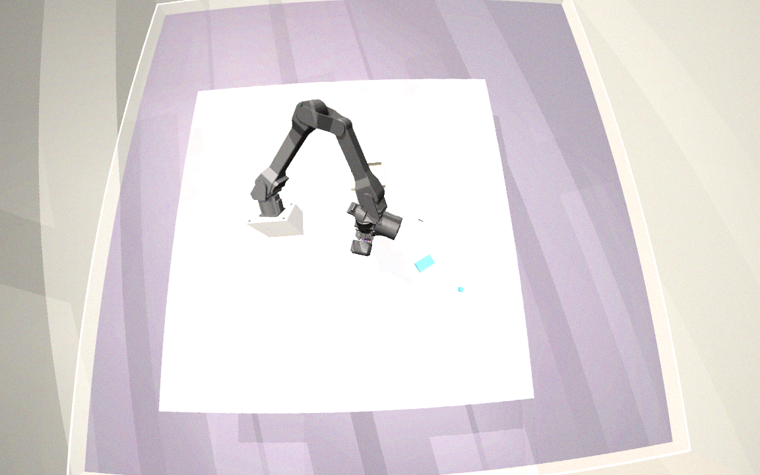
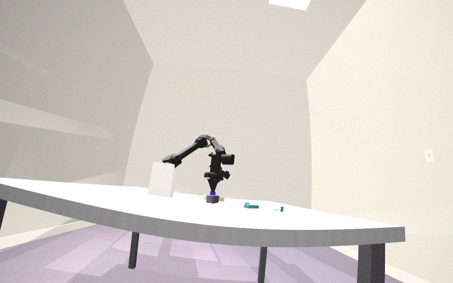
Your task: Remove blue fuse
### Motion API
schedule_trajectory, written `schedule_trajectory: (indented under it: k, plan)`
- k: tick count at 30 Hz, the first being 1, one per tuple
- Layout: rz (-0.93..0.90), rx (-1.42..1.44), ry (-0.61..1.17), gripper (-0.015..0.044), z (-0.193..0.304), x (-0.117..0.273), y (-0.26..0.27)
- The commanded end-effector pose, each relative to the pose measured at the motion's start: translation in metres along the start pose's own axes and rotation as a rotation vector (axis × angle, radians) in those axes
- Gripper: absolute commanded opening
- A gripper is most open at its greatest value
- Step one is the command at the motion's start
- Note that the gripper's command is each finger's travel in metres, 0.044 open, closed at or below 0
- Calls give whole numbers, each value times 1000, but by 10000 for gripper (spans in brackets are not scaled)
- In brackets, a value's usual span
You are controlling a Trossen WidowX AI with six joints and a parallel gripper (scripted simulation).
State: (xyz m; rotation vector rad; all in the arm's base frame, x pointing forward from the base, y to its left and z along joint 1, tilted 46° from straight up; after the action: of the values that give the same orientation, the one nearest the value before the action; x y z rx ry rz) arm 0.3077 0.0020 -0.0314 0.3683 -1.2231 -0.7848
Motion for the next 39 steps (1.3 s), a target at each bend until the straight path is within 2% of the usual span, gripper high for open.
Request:
schedule_trajectory:
  k: [1, 25, 39]
  plan:
    - [3, 3, 2, 0, 0, 2, 0]
    - [3, 3, 2, 0, 1, 14, 0]
    - [3, 3, 2, 0, 1, 35, 0]
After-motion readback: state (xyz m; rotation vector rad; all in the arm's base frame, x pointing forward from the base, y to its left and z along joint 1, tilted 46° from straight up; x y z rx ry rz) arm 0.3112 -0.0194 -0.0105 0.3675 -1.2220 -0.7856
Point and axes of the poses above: the point midway between the two fingers, 35 mm back from their tips, its own x axis back along the fingers, its own y axis across the jaws, z = x × y, the point moved 7 cm from there along x, back along the fingers, and after that the axes turned 12 degrees about -x, right-handed, at the moved point
